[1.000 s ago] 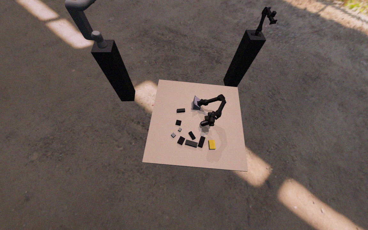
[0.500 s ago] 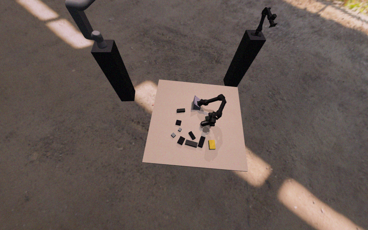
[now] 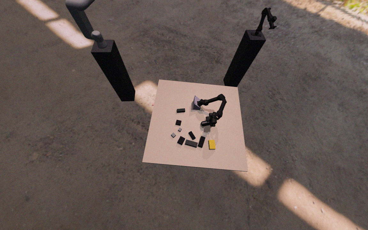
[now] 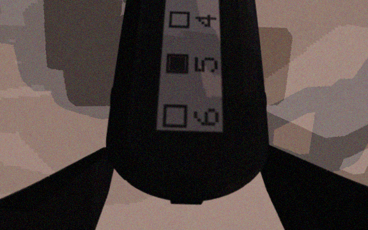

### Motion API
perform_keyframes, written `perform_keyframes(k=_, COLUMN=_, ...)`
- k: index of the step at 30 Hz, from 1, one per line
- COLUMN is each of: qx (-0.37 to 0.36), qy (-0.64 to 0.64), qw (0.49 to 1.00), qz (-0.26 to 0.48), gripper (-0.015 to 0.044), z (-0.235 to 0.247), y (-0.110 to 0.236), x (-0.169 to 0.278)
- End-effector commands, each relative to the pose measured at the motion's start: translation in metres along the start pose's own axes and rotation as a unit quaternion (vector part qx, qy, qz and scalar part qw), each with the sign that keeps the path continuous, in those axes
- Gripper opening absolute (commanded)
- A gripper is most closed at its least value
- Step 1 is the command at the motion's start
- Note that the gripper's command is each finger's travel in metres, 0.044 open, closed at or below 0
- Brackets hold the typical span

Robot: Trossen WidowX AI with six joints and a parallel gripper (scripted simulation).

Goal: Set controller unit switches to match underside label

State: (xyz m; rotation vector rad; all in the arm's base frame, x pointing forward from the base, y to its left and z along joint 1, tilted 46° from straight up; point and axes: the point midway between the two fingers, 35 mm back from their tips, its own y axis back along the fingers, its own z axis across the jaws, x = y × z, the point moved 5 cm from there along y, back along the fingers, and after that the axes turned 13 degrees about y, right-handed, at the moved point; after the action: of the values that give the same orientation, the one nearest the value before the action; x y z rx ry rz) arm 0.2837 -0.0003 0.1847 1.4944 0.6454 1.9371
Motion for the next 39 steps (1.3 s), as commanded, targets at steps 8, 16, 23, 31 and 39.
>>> perform_keyframes(k=8, qx=0.006, qy=-0.005, qw=1.000, qz=-0.002, gripper=0.0338, z=-0.002, y=-0.010, x=0.004)
perform_keyframes(k=16, qx=0.006, qy=-0.005, qw=1.000, qz=-0.002, gripper=0.0338, z=-0.001, y=-0.015, x=0.007)
perform_keyframes(k=23, qx=0.006, qy=-0.005, qw=1.000, qz=-0.002, gripper=0.0338, z=0.000, y=-0.020, x=0.011)
perform_keyframes(k=31, qx=0.006, qy=-0.005, qw=1.000, qz=-0.001, gripper=0.0338, z=0.001, y=-0.025, x=0.014)
perform_keyframes(k=39, qx=0.006, qy=-0.005, qw=1.000, qz=-0.001, gripper=0.0338, z=0.001, y=-0.031, x=0.017)
